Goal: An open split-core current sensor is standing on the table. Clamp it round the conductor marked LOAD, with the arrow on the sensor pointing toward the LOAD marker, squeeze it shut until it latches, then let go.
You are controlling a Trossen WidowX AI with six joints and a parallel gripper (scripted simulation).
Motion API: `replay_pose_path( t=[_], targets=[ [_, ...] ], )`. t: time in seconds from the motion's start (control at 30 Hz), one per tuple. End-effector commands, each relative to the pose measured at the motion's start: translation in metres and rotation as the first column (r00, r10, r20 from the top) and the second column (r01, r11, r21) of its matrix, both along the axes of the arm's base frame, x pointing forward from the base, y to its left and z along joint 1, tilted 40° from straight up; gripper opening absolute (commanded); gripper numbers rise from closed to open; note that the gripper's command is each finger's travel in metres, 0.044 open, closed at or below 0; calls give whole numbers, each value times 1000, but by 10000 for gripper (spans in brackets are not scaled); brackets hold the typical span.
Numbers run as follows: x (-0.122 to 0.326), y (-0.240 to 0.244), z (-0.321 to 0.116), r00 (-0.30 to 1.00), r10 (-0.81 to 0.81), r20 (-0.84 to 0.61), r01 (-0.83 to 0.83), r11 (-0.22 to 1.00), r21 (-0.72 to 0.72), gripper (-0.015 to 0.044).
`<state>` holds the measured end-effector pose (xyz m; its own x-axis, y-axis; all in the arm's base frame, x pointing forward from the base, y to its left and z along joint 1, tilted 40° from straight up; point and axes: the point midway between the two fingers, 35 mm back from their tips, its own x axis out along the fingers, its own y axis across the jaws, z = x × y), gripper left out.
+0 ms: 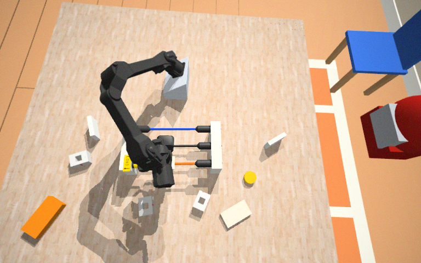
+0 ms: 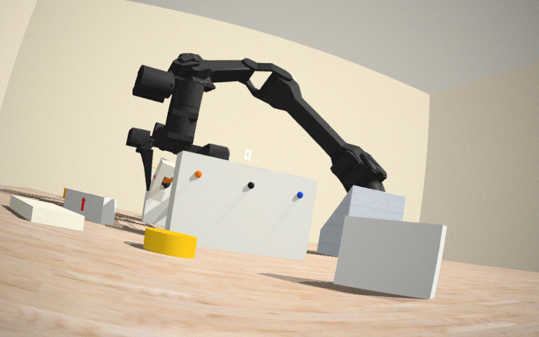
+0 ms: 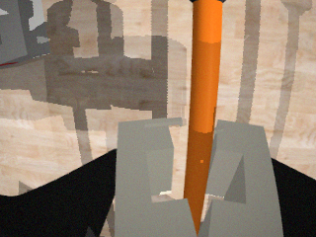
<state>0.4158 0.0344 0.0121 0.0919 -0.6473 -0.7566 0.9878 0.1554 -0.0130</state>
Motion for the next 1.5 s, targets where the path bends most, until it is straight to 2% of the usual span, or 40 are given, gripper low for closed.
replay_pose_path(
  t=[0.0,1.47],
  targets=[
    [-2,11,-1,1000,17,-2,-17,1000,15,0],
    [0,0,0,1000,0,0,0,1000,0,0]
  ],
)
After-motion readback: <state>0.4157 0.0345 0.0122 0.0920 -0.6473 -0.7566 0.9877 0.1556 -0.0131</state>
